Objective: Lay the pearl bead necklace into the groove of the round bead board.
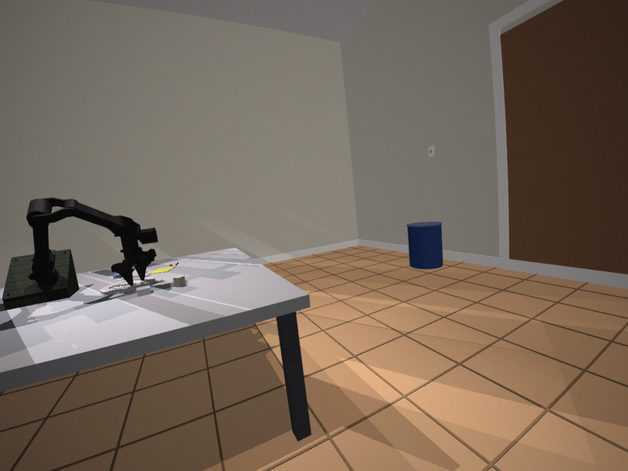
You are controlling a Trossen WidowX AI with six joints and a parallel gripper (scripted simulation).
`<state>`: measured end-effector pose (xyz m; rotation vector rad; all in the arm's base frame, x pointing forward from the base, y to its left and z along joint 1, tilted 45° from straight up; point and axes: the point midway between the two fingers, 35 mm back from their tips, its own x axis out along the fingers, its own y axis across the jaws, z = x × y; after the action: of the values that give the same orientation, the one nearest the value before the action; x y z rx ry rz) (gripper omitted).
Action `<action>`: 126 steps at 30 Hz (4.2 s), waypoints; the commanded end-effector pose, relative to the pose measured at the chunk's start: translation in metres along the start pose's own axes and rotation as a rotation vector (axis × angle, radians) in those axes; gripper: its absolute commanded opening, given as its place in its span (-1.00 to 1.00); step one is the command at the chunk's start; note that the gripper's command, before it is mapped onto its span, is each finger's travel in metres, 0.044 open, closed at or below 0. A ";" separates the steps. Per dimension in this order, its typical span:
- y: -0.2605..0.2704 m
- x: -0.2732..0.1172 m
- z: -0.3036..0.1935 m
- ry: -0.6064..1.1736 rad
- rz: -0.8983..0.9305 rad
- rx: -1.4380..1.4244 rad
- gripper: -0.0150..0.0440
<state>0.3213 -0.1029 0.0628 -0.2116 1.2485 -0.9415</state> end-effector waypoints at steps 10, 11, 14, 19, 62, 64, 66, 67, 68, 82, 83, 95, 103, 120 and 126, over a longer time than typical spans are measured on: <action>0.000 -0.004 0.000 -0.007 -0.002 0.002 1.00; 0.000 -0.004 0.000 -0.007 -0.002 0.002 1.00; 0.000 -0.004 0.000 -0.007 -0.002 0.002 1.00; 0.000 -0.004 0.000 -0.007 -0.002 0.002 1.00; 0.005 -0.008 -0.107 -0.001 -0.001 0.166 -0.08; 0.004 -0.005 -0.107 -0.001 -0.001 0.167 -0.08; 0.004 -0.002 -0.107 -0.002 -0.001 0.167 -0.08; 0.004 0.000 -0.107 -0.002 -0.001 0.167 -0.08; 0.004 0.001 -0.108 -0.002 -0.001 0.167 -0.08; 0.004 0.003 -0.108 0.002 0.002 0.175 -0.49; 0.004 0.003 -0.108 0.002 0.002 0.175 -0.49; 0.004 0.003 -0.108 0.002 0.002 0.175 -0.49; 0.004 0.003 -0.108 0.002 0.002 0.175 -0.49; 0.002 -0.003 -0.109 -0.002 -0.001 0.168 -0.49; -0.005 -0.003 -0.115 -0.002 -0.002 0.167 -0.49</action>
<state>0.2210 -0.0641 0.0248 -0.0858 1.1694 -1.0396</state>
